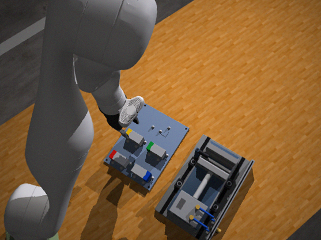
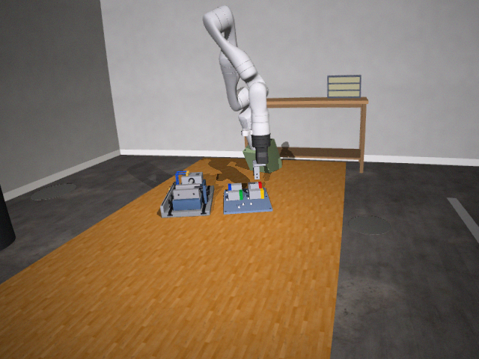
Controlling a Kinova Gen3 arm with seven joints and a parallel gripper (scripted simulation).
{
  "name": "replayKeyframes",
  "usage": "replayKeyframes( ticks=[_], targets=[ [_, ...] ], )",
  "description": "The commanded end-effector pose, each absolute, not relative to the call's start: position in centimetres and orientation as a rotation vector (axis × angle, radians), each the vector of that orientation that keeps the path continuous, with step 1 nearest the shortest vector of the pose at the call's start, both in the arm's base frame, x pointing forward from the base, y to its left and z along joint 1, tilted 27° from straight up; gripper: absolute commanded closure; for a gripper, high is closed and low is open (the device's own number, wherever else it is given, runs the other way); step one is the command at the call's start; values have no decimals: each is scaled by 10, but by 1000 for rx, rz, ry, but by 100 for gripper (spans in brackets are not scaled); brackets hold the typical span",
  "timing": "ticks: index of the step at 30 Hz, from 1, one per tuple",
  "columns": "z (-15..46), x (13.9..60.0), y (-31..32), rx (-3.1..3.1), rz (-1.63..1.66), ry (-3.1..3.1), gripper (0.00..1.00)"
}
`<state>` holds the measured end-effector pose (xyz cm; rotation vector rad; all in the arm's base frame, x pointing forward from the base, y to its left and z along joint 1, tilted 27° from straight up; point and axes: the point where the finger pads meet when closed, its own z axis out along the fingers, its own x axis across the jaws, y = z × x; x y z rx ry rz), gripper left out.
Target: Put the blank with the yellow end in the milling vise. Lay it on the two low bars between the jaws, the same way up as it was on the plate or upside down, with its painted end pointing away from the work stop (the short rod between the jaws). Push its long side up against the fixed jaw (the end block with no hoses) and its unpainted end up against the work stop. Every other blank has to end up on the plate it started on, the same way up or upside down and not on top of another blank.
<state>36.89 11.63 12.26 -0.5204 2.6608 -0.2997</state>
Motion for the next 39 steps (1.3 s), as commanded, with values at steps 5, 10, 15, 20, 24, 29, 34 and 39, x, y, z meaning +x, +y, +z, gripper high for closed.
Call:
replayKeyframes(
  ticks=[5,10,15,20,24,29,34,39],
  targets=[
    [124,367,116,-523,-302,2662,0],
    [125,366,115,-524,-305,2664,0],
    [126,364,115,-526,-308,2667,0],
    [126,363,115,-527,-309,2668,0],
    [128,363,115,-527,-309,2667,0],
    [130,363,115,-527,-308,2667,0],
    [132,363,115,-526,-308,2667,0],
    [132,362,115,-527,-309,2668,0]
  ],
)
